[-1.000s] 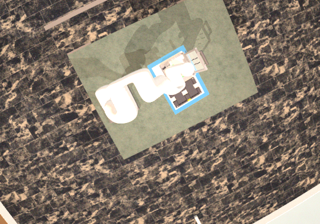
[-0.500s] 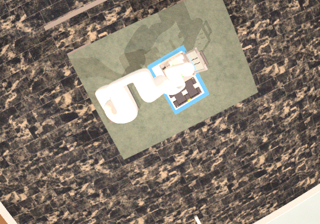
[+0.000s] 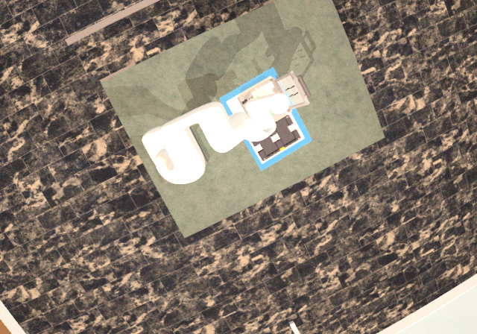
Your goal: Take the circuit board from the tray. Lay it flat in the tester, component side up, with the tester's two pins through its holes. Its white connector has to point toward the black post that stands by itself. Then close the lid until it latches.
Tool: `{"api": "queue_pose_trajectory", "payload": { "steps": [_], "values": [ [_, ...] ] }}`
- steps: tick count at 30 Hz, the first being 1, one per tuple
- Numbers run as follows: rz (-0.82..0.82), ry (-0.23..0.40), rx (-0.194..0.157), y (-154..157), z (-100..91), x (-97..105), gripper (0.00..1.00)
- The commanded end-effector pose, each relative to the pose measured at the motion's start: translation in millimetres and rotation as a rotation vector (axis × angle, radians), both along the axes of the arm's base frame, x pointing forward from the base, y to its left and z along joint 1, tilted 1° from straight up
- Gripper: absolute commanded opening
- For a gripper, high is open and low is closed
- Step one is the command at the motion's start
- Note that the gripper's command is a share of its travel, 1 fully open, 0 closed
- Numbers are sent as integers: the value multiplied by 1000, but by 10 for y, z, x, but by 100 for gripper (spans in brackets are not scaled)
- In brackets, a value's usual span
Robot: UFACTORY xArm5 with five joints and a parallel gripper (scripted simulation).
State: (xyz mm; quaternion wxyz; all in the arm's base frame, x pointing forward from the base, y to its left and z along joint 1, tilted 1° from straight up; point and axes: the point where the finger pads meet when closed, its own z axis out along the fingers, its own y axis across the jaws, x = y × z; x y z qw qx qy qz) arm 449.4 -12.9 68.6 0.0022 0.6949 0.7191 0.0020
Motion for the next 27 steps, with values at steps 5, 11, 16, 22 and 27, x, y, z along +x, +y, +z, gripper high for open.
{"api": "queue_pose_trajectory", "payload": {
  "steps": [5, 11, 16, 22, 27],
  "values": [
    [0, -4, 0, -1, -12, -3, 79],
    [0, -4, 0, -2, -31, -16, 79],
    [0, -4, 0, -2, -39, -21, 79],
    [0, -4, 0, -2, -40, -21, 79],
    [0, -4, 0, -2, -40, -21, 79]
  ]
}}
